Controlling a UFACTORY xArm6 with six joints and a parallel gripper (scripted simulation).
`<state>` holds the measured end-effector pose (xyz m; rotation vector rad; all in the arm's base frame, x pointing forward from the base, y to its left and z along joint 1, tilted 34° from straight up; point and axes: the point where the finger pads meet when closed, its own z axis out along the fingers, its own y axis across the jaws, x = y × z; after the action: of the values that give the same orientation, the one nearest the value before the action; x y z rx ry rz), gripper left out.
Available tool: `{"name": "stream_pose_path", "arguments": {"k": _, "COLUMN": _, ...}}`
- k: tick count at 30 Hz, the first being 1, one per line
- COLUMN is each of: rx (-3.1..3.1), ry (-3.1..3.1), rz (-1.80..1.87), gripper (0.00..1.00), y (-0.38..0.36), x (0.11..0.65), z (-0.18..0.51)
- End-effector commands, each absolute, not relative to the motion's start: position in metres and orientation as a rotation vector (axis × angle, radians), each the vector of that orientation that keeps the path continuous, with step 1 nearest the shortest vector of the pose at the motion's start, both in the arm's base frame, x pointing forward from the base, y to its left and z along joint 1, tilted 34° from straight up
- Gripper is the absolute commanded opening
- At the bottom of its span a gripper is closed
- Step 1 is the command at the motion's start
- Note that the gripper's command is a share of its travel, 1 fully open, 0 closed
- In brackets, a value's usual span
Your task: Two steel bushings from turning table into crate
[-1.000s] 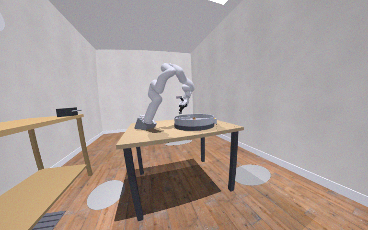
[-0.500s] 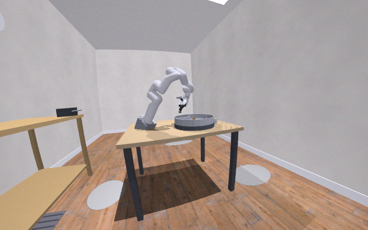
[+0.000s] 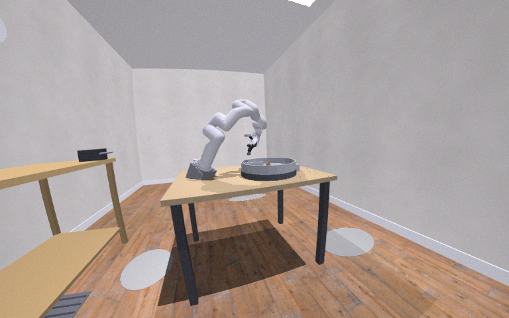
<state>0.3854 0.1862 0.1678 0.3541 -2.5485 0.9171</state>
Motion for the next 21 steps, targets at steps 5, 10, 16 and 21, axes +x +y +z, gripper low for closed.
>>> {"name": "stream_pose_path", "arguments": {"k": 5, "rx": 0.347, "ry": -2.538, "rz": 0.920, "gripper": 0.00, "y": 0.223, "x": 0.406, "z": 0.157}}
{"name": "stream_pose_path", "arguments": {"k": 10, "rx": 0.347, "ry": -2.538, "rz": 0.920, "gripper": 0.00, "y": 0.227, "x": 0.407, "z": 0.156}}
{"name": "stream_pose_path", "arguments": {"k": 16, "rx": 0.347, "ry": -2.538, "rz": 0.920, "gripper": 0.00, "y": 0.229, "x": 0.408, "z": 0.156}}
{"name": "stream_pose_path", "arguments": {"k": 21, "rx": 0.347, "ry": -2.538, "rz": 0.920, "gripper": 0.00, "y": 0.229, "x": 0.408, "z": 0.156}}
